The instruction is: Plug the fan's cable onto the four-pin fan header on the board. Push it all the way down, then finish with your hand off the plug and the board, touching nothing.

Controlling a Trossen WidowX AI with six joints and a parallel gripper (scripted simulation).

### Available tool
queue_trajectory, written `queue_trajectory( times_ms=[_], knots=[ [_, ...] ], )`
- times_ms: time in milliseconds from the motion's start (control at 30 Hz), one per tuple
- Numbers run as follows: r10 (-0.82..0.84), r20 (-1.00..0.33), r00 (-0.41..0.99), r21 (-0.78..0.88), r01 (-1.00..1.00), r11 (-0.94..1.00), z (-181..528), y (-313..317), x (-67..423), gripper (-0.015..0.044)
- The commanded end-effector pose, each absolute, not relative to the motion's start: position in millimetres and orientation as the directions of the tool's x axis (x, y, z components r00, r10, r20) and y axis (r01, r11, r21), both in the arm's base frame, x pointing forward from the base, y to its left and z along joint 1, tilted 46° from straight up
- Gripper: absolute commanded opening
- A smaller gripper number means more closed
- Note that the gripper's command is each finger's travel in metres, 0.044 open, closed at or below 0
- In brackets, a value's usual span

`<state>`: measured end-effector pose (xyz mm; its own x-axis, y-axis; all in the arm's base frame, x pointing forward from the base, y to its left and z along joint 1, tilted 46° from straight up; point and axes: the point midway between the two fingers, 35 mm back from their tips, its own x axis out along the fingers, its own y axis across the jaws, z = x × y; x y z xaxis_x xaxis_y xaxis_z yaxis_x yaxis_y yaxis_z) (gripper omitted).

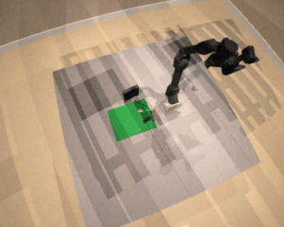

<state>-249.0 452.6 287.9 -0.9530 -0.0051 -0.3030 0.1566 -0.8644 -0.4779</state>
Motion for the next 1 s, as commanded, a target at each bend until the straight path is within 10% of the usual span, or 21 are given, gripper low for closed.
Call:
queue_trajectory(
  times_ms=[0,300,533,967],
  knots=[
    [-0.005,-0.303,-0.953,-0.478,0.157,-0.864,287.9,452.6,-249.0,0.0426],
    [0.175,-0.561,-0.809,0.004,-0.214,-0.977,219.4,480.7,-162.0,0.044],
    [0.201,-0.801,-0.564,0.328,-0.694,-0.641,153.5,470.9,-58.2,0.044],
    [-0.094,-0.983,-0.158,0.116,-0.929,0.351,81.8,375.3,98.7,0.044]
  ],
)
